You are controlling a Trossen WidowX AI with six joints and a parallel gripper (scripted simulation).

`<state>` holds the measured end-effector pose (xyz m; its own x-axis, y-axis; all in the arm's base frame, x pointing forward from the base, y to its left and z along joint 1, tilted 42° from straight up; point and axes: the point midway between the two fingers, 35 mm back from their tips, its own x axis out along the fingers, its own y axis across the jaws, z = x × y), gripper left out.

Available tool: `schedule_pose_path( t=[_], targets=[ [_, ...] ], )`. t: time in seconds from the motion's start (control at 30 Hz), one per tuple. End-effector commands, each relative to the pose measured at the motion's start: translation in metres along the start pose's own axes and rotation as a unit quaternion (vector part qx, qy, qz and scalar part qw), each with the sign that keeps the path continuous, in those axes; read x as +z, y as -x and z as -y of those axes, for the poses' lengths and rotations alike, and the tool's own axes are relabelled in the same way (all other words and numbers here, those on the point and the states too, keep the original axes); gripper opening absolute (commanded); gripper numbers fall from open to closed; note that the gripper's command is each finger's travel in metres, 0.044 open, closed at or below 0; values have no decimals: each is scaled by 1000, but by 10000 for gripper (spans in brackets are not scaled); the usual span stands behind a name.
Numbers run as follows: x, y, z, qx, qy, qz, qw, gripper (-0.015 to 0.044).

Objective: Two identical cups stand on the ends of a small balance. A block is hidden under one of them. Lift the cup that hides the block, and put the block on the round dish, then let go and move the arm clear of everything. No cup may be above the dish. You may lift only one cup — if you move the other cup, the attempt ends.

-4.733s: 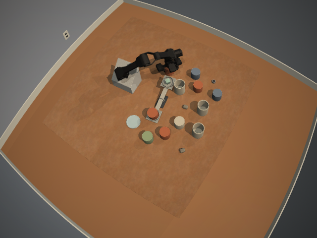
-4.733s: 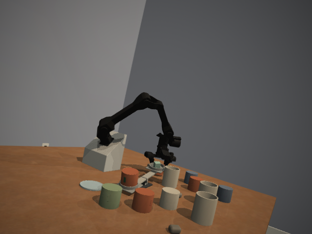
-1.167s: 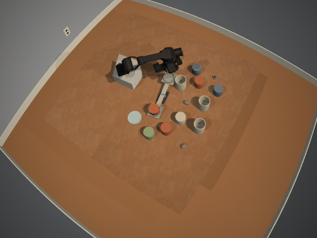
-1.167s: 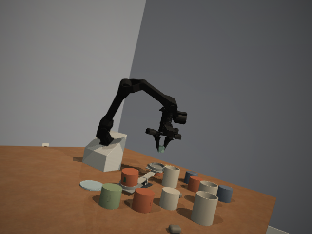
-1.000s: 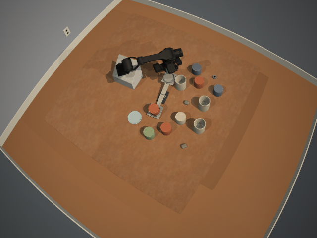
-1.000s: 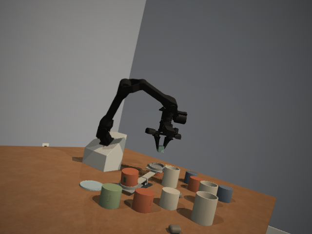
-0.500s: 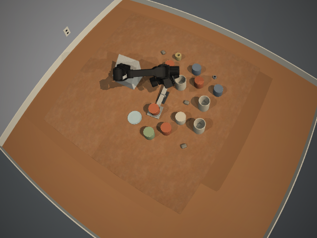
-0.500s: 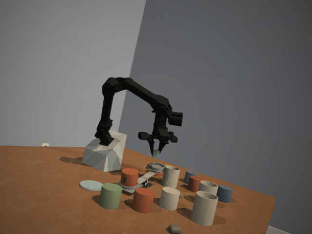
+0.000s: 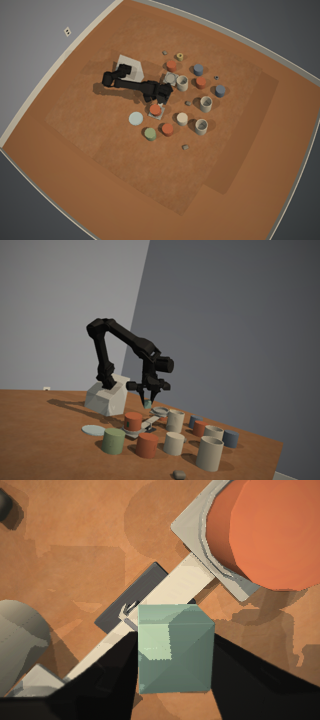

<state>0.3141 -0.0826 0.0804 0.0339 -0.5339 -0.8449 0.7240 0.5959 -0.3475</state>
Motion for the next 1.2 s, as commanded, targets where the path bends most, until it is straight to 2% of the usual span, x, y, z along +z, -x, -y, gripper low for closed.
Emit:
schedule_pose_path(
  t=[0.0,0.47,0.87,1.17],
  targets=[
    [14,-2,26,3,3,16,1000,0],
    [36,-8,107,-14,13,44,999,0],
    [29,-18,200,-83,5,37,996,0],
    [29,-27,206,-87,5,37,996,0]
  ],
)
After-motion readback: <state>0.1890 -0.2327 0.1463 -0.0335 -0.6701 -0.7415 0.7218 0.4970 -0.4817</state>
